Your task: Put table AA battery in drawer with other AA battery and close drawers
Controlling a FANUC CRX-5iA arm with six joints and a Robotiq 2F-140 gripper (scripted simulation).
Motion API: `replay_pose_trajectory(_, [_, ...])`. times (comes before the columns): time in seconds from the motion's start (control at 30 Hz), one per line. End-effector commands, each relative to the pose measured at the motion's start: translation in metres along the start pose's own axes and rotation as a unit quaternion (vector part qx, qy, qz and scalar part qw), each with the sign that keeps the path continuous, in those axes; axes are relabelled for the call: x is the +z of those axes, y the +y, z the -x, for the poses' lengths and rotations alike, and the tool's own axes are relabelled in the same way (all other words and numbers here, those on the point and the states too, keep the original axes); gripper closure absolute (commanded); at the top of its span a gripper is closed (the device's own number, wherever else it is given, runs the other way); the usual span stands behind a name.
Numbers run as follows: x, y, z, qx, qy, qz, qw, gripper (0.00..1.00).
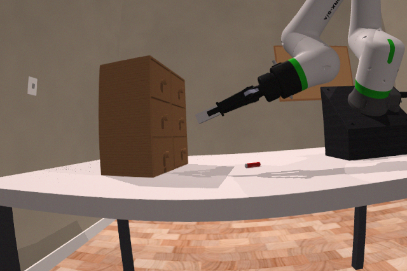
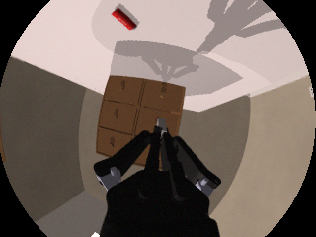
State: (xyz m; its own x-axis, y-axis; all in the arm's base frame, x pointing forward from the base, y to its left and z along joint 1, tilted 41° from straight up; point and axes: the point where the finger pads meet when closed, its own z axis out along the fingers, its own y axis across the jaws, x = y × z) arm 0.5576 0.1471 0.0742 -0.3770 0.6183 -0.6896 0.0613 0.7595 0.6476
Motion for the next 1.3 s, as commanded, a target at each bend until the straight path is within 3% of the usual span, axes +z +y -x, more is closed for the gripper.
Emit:
replay_pose_trajectory(0.0, [0.000,-0.001,0.000,0.000,-0.001,-0.001,1.000,1.00])
replay_pose_trajectory(0.03, [0.000,-0.001,0.000,0.000,-0.001,-0.001,1.000,0.80])
replay_pose_trajectory(1.0, [0.006,-0.001,-0.005,0.000,-0.001,-0.001,1.000,0.80])
replay_pose_trajectory(1.27, [0.033,-0.001,-0.025,0.000,-0.001,-0.001,1.000,0.80])
